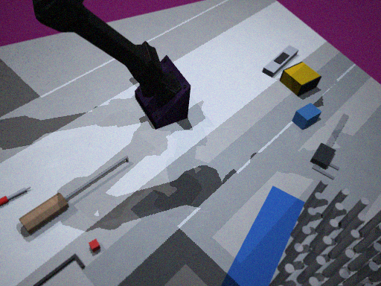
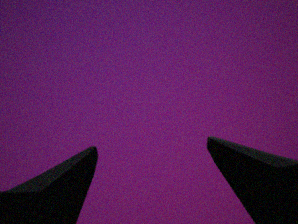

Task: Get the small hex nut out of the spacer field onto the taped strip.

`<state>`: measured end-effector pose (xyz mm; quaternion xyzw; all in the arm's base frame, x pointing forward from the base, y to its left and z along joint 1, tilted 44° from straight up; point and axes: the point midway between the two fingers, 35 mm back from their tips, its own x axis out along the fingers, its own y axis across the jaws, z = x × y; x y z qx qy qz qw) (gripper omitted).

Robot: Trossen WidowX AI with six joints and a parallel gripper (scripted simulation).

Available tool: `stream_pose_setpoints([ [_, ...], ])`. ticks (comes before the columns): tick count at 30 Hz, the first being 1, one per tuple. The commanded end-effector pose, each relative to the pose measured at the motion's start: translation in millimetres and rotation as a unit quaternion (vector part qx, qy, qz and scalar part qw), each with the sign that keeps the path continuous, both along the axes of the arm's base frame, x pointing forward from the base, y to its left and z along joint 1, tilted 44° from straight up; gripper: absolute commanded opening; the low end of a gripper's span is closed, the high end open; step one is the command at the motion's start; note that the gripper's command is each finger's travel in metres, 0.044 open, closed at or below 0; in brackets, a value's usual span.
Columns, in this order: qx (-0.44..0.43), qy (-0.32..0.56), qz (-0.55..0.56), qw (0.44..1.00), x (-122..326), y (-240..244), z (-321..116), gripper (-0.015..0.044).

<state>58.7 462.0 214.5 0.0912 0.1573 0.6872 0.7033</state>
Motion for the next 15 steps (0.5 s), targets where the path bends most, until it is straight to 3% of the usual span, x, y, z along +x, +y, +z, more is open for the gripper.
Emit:
stream_pose_setpoints([
  [1, -0.032, -0.029, -0.081, 0.996, 61, -19, -17, 0.0440],
  [15, -0.191, -0.096, -0.356, 0.910, 247, -166, -78, 0.0440],
])
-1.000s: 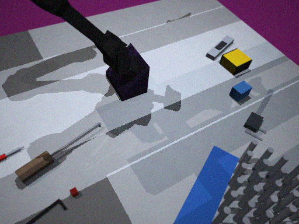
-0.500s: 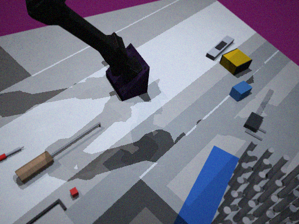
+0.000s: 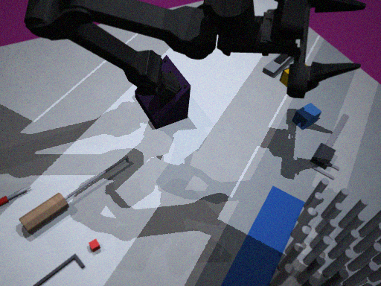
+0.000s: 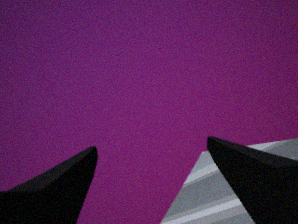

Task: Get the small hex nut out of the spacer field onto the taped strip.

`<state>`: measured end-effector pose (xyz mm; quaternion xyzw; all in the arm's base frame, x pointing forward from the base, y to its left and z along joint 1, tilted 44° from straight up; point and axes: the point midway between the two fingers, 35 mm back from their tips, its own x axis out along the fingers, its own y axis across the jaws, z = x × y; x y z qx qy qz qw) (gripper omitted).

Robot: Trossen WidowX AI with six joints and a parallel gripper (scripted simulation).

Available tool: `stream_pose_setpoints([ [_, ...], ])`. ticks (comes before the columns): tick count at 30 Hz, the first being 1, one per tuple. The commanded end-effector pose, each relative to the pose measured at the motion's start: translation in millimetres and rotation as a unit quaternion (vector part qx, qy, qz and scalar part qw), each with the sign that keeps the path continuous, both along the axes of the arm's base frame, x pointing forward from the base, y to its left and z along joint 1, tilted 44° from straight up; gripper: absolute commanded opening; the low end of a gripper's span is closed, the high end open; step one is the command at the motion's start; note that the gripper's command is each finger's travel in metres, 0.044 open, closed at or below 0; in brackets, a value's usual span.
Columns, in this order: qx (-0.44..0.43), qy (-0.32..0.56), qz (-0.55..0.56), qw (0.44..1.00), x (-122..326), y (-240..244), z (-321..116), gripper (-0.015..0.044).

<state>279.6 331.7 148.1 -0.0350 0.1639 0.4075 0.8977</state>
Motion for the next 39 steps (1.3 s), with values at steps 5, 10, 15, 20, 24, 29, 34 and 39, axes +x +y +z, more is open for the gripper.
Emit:
stream_pose_setpoints([
  [5, -0.103, -0.006, -0.147, 0.984, 64, -109, -33, 0.0440],
  [10, -0.171, 0.008, -0.235, 0.957, 85, -187, -53, 0.0440],
  [15, -0.230, 0.025, -0.304, 0.924, 90, -254, -69, 0.0440],
  [20, -0.232, 0.026, -0.307, 0.923, 90, -257, -70, 0.0440],
  [24, -0.232, 0.026, -0.307, 0.923, 90, -257, -70, 0.0440],
  [29, -0.232, 0.026, -0.307, 0.923, 90, -257, -70, 0.0440],
  [34, -0.232, 0.026, -0.307, 0.923, 90, -257, -70, 0.0440],
  [39, -0.232, 0.026, -0.307, 0.923, 90, -257, -70, 0.0440],
])
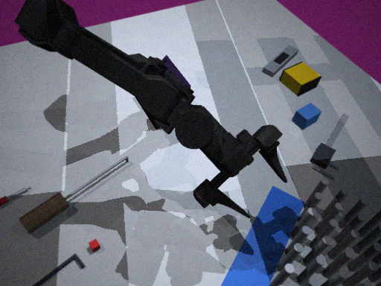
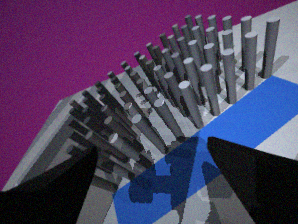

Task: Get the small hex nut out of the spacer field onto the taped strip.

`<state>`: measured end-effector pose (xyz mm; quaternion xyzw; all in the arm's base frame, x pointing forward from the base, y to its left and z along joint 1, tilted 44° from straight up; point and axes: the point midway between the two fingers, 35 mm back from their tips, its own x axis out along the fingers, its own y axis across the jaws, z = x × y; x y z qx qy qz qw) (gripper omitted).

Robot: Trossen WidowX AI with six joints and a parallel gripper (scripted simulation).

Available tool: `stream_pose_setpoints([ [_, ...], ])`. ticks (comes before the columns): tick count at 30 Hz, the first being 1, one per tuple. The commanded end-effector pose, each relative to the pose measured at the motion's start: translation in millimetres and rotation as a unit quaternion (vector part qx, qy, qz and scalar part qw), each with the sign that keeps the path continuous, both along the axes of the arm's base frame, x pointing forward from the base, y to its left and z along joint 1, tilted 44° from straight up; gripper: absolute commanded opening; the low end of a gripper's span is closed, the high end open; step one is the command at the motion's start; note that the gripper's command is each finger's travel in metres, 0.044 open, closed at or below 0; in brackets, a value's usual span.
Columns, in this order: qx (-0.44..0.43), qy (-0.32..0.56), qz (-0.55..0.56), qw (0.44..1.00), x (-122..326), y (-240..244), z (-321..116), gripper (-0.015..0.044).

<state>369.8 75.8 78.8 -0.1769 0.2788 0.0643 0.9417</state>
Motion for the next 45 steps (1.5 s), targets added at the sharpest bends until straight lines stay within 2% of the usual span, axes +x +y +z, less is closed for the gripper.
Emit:
stream_pose_setpoints([
  [1, -0.003, 0.001, 0.000, 1.000, 0, -1, 0, 0.0440],
  [11, -0.008, 0.001, 0.001, 1.000, 0, -2, 0, 0.0440],
  [13, -0.043, 0.007, 0.006, 0.999, 3, -14, 6, 0.0440],
  [18, -0.212, 0.054, 0.035, 0.975, 9, -76, 36, 0.0440],
  [23, -0.393, 0.146, 0.081, 0.904, -2, -150, 72, 0.0440],
  [29, -0.498, 0.237, 0.134, 0.823, -26, -203, 102, 0.0440],
  [37, -0.581, 0.366, 0.233, 0.688, -80, -262, 145, 0.0440],
  [45, -0.593, 0.480, 0.362, 0.536, -153, -300, 189, 0.0440],
])
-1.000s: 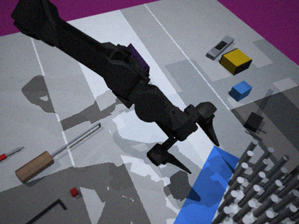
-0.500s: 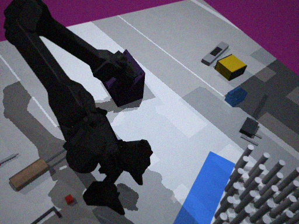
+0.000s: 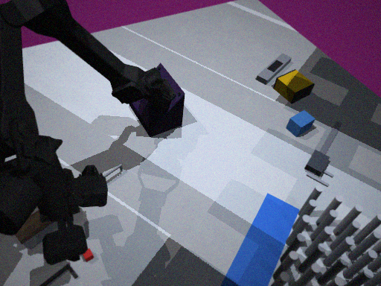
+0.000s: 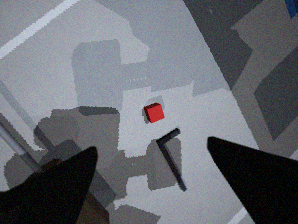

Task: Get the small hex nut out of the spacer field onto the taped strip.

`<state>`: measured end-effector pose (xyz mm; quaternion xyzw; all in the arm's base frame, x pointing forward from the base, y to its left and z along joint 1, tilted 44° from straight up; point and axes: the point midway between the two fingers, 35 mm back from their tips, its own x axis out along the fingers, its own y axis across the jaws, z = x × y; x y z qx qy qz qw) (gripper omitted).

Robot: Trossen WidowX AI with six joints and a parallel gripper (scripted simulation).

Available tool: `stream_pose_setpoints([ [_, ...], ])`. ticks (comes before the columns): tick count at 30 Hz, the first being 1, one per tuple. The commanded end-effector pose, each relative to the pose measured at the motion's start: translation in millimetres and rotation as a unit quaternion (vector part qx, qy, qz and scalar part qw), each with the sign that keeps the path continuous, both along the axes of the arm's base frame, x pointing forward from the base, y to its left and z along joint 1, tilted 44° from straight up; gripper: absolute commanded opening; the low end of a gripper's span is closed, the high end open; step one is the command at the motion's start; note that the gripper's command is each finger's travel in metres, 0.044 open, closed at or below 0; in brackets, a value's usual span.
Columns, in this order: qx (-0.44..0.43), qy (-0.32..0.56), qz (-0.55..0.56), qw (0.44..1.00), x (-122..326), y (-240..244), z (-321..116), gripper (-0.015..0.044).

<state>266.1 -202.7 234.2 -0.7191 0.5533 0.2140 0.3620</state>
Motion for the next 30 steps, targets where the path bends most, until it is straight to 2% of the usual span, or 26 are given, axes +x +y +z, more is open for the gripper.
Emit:
stream_pose_setpoints([
  [1, -0.052, 0.158, 0.050, 0.985, -59, -25, 39, 0.0440],
  [4, -0.060, 0.216, 0.069, 0.972, -82, -30, 50, 0.0440],
  [23, -0.060, 0.217, 0.069, 0.972, -81, -29, 49, 0.0440],
  [29, -0.060, 0.217, 0.069, 0.972, -81, -29, 49, 0.0282],
  [30, -0.060, 0.217, 0.069, 0.972, -81, -29, 49, 0.0280],
])
